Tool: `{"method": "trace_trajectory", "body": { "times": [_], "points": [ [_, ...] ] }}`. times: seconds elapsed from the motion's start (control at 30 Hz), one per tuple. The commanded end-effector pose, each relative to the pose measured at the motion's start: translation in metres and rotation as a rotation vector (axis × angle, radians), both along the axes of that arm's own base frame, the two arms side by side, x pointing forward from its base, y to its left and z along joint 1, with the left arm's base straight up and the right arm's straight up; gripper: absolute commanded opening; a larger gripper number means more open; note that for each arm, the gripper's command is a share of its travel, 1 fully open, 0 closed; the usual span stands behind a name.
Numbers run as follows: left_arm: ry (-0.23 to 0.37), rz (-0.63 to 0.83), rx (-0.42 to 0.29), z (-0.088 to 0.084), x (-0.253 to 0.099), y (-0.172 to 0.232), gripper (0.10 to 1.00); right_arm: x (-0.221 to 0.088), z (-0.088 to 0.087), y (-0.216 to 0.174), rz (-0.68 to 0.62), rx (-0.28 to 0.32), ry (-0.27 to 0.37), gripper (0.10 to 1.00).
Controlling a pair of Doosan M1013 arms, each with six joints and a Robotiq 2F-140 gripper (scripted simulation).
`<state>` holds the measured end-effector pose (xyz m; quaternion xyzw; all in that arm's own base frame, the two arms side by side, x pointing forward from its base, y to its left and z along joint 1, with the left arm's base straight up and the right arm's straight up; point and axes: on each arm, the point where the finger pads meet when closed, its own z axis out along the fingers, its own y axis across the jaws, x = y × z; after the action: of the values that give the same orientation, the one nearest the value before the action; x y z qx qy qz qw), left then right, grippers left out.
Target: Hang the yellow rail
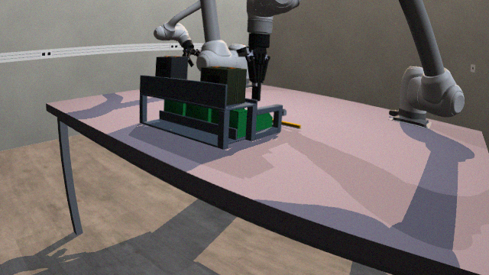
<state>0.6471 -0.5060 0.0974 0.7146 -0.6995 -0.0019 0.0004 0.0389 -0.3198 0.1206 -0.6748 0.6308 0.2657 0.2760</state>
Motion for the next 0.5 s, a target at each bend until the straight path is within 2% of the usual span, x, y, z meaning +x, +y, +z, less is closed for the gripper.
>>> {"method": "trace_trajectory", "body": {
  "times": [0.0, 0.1, 0.13, 0.47],
  "points": [
    [-0.003, 0.000, -0.002, -0.0034, 0.0010, -0.0005, 0.099, 0.0001, 0.0003, -0.0003, 0.000, -0.001, 0.000, 1.000],
    [-0.003, 0.000, -0.002, -0.0034, 0.0010, -0.0005, 0.099, 0.0001, 0.0003, -0.0003, 0.000, -0.001, 0.000, 1.000],
    [-0.003, 0.000, -0.002, -0.0034, 0.0010, -0.0007, 0.303, 0.0001, 0.0003, -0.0003, 0.000, -0.001, 0.000, 1.000],
    [-0.003, 0.000, -0.002, -0.0034, 0.0009, -0.0007, 0.303, 0.0001, 0.0003, -0.0003, 0.000, -0.001, 0.000, 1.000]
  ]
}}
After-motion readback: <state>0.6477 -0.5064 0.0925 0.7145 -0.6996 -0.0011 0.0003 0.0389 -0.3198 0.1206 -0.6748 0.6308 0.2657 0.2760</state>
